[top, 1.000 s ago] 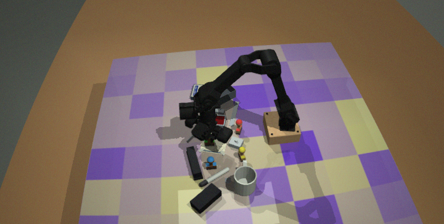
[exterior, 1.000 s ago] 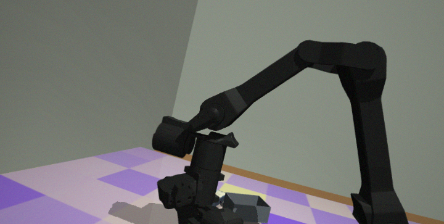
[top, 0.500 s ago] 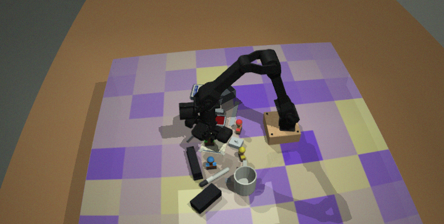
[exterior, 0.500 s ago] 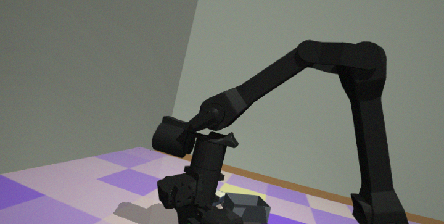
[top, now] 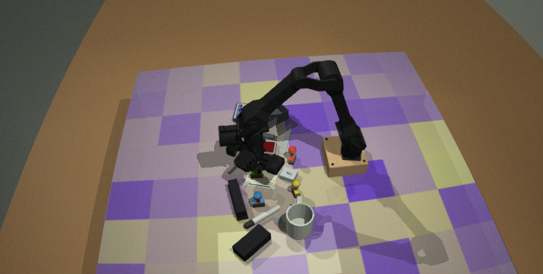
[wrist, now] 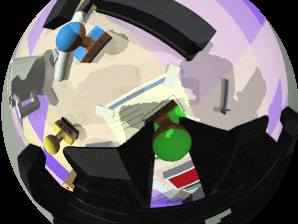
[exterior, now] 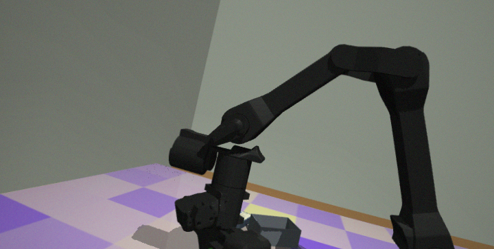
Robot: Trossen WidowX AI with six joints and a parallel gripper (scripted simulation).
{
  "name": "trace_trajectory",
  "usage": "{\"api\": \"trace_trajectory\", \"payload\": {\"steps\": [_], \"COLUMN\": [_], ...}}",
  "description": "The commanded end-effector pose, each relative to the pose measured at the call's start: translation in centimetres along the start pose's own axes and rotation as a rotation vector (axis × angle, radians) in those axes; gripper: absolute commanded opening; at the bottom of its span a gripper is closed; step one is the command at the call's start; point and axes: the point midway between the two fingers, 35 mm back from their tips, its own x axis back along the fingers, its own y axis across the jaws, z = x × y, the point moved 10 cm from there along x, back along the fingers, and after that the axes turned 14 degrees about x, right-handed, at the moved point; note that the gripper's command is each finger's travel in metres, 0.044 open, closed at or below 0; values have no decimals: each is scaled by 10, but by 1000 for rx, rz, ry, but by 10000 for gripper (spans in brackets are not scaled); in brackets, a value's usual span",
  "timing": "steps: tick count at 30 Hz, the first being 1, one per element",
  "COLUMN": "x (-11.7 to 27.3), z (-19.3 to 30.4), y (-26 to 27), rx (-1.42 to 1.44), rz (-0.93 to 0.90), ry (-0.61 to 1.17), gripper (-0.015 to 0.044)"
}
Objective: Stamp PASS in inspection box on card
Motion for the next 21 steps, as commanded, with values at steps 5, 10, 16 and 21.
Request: {"api": "trace_trajectory", "payload": {"steps": [5,10,16,21], "x": [6,7,11,19], "z": [0,0,0,-1], "y": [0,0,0,-1], "rx": [-1,-1,-1,-1], "rz": [2,2,2,2], "ry": [-5,-5,-5,-5], "gripper": [0,0,0,0]}}
